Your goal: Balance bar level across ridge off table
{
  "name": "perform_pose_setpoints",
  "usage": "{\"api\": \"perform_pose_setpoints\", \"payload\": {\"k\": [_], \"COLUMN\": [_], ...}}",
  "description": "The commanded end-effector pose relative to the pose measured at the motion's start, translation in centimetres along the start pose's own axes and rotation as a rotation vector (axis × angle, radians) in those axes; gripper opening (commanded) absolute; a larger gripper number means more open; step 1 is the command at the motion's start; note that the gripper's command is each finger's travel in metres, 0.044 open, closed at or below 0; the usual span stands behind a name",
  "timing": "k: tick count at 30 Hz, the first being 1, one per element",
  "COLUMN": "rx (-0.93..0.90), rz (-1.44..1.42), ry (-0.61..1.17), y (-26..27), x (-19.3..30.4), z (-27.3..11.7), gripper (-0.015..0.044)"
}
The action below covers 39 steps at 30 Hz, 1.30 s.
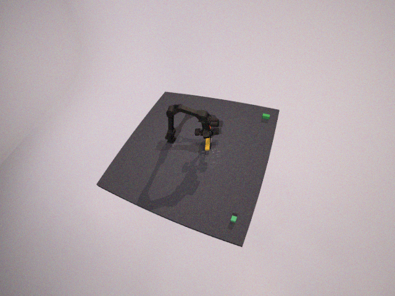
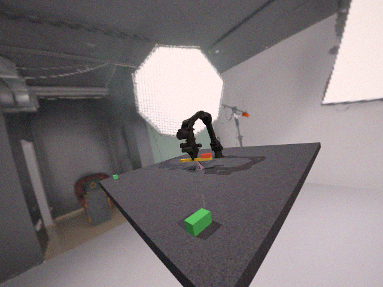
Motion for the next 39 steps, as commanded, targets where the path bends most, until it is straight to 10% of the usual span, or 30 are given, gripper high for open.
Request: {"api": "perform_pose_setpoints", "payload": {"k": [1, 31, 39], "rx": [0.002, 0.0, 0.0], "rz": [0.0, 0.0, 0.0], "ry": [-0.001, 0.0, 0.0], "y": [0.0, 0.0, 0.0], "x": [-0.03, 0.0, 0.0], "z": [0.07, 0.0, 0.0], "gripper": [0.0, 0.0, 0.0167]}}
Point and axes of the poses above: the point midway between the two fingers, 35 mm back from their tips, its own z axis out along the fingers, its own y axis across the jaws, x = y × z, the point moved 5 cm from there along -z, back along the fingers, and after that the axes turned 1 degree about -z, right-handed, at the moved point
